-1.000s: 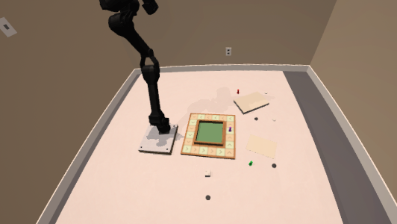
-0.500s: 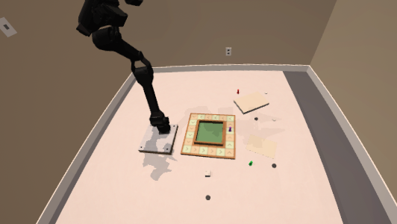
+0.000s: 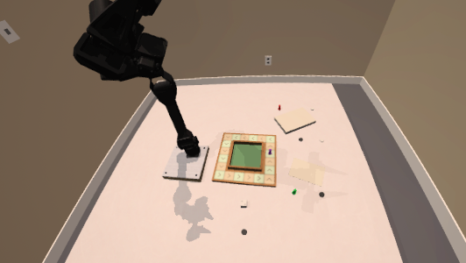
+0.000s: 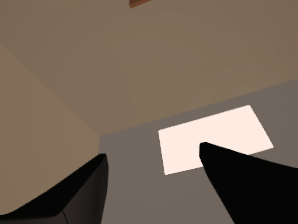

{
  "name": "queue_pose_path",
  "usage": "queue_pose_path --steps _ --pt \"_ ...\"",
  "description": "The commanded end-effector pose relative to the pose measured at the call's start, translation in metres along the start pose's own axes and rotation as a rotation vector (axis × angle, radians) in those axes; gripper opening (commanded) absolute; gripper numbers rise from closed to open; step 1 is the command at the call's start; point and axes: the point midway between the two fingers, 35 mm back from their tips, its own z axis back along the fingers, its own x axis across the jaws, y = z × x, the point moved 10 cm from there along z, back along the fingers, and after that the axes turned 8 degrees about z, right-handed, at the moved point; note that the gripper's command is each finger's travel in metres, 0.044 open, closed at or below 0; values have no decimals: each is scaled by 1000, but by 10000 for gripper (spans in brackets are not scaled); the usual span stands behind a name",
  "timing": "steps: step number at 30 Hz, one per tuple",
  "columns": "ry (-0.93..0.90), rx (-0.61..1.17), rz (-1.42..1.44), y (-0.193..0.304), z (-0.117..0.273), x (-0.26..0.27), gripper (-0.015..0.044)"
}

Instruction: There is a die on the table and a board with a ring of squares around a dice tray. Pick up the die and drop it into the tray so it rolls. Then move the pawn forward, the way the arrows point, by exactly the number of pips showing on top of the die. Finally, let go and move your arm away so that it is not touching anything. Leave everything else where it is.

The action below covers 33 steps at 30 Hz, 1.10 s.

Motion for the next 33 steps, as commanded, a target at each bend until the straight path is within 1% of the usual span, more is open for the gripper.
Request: queue_pose_path --steps 1,8,12,16,20,25,29,33 --pt "-125 -46 -278 -35 -14 41 275" --pt "-375 -130 -732 -107 -32 96 275" --pt "-521 -175 -935 -149 -37 117 275" --pt "-714 -217 -1136 -197 -37 135 275" --pt "-944 -257 -1318 -249 -31 147 275" --pt "-1263 -294 -1481 -312 -17 151 275" --pt "-1544 -308 -1550 -358 0 148 275" --pt "-1838 -307 -1554 -400 21 140 275"
